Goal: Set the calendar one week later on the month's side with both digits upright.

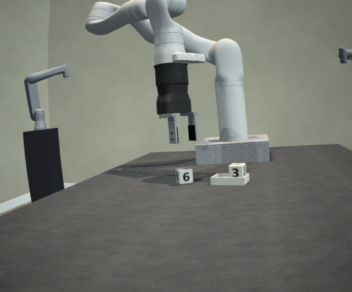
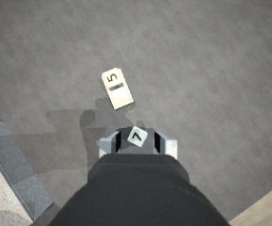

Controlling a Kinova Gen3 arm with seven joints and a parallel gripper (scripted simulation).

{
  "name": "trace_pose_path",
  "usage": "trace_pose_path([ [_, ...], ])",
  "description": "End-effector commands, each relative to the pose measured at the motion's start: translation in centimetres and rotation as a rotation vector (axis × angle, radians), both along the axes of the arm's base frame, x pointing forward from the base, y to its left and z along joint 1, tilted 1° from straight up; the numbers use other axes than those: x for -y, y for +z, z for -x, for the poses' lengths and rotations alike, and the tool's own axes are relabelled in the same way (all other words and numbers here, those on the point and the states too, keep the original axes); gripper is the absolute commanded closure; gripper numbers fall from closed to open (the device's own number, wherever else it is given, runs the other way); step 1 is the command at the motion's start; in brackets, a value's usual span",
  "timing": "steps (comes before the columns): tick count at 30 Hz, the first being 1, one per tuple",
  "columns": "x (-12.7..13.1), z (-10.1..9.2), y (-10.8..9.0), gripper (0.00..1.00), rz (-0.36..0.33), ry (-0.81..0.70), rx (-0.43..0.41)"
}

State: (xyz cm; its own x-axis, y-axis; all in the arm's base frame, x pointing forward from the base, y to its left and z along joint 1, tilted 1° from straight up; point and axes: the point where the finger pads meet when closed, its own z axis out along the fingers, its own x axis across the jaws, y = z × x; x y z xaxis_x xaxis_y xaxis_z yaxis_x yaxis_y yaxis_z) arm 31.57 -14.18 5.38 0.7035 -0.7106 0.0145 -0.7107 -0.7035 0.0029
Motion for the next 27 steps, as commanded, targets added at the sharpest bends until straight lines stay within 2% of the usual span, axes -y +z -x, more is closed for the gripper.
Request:
trace_pose_path([
  [1,0.24,0.1,0.08,0.0,0.006,-0.063,0.002],
  [10,0.52,0.31,-0.05,0.0,0.003,-0.291,0.004],
  [27,0.74,0.53,-0.14,0.0,0.001,-0.443,0.004],
])
